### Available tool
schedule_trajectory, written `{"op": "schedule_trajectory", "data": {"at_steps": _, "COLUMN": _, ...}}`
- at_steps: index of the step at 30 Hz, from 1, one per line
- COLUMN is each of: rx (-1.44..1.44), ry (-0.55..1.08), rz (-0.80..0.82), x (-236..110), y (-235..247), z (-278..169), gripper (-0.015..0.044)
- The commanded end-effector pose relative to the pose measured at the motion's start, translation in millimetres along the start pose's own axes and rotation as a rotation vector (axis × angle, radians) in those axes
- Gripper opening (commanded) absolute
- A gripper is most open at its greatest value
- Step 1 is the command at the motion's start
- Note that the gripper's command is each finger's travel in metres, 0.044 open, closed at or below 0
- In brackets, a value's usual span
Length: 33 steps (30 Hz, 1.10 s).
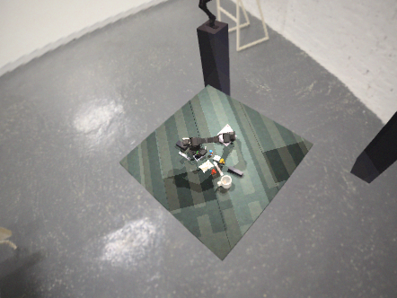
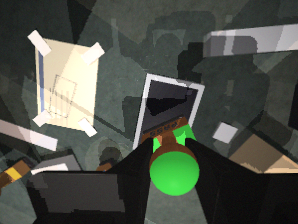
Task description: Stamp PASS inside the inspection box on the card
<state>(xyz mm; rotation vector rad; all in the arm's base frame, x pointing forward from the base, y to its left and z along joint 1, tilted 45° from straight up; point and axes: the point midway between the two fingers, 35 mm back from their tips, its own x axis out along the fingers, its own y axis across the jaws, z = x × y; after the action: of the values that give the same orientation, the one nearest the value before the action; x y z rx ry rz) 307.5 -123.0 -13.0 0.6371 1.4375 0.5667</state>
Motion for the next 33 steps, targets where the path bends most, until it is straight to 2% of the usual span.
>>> {"op": "schedule_trajectory", "data": {"at_steps": 1, "rx": -0.002, "ry": -0.004, "rz": -0.004, "x": -9, "y": -1, "z": 0, "gripper": 0.0000}}
{"op": "schedule_trajectory", "data": {"at_steps": 16, "rx": -0.023, "ry": -0.003, "rz": -0.005, "x": -27, "y": 3, "z": 0, "gripper": 0.0000}}
{"op": "schedule_trajectory", "data": {"at_steps": 33, "rx": -0.583, "ry": -0.003, "rz": -0.005, "x": -28, "y": 102, "z": 22, "gripper": 0.0000}}
